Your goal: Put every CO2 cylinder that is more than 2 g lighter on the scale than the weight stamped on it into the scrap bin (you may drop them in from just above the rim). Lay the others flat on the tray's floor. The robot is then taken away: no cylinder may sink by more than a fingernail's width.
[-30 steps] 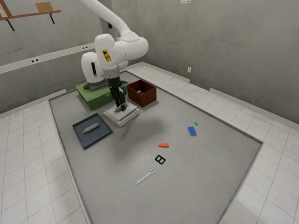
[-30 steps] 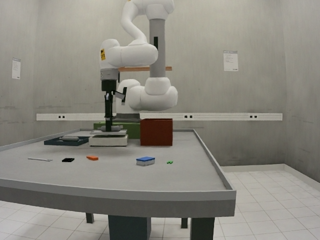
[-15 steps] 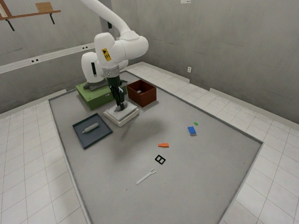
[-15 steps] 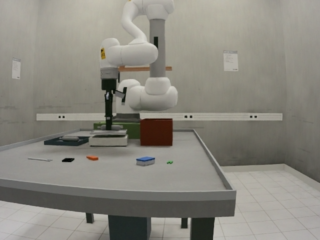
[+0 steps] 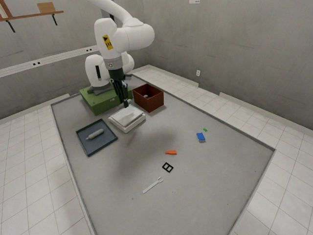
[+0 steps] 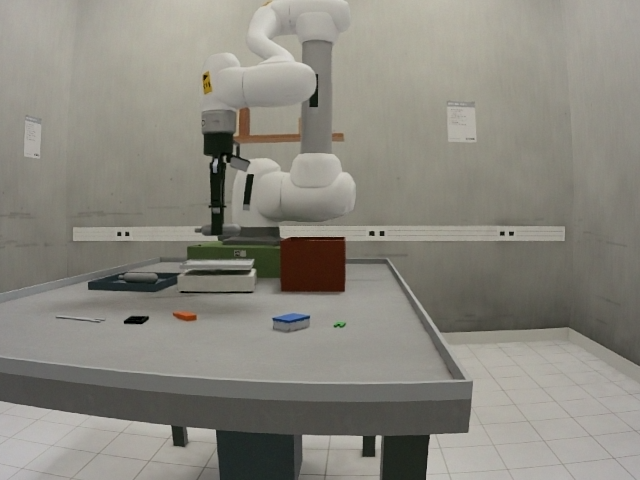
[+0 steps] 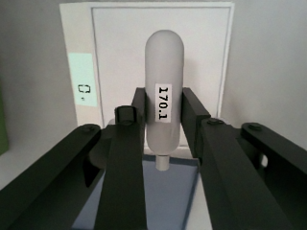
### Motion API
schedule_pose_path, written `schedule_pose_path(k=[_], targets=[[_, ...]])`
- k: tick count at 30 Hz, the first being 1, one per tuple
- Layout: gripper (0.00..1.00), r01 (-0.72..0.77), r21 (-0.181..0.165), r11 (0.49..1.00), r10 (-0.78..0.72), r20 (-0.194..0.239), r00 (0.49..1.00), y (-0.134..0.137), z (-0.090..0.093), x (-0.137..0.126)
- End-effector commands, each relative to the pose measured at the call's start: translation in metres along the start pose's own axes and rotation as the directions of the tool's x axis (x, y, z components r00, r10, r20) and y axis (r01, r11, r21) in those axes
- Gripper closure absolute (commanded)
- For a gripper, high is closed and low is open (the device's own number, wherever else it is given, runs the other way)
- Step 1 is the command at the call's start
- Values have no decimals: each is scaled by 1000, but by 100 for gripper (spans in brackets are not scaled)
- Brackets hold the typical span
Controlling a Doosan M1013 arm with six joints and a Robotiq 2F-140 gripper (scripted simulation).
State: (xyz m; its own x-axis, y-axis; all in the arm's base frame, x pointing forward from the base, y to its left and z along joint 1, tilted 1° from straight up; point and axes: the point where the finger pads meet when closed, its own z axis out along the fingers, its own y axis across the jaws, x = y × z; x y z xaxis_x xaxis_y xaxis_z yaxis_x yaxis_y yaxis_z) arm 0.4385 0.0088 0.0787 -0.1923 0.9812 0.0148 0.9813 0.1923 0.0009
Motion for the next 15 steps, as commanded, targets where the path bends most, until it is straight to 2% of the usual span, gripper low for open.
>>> schedule_pose_path(k=[1, 3, 8, 15], targets=[[90, 0, 0, 1000, 0, 0, 1000, 0, -25, 0], [90, 0, 0, 1000, 0, 0, 1000, 0, -25, 0], [90, 0, 0, 1000, 0, 0, 1000, 0, -39, 0], [90, 0, 0, 1000, 0, 0, 1000, 0, -40, 0]])
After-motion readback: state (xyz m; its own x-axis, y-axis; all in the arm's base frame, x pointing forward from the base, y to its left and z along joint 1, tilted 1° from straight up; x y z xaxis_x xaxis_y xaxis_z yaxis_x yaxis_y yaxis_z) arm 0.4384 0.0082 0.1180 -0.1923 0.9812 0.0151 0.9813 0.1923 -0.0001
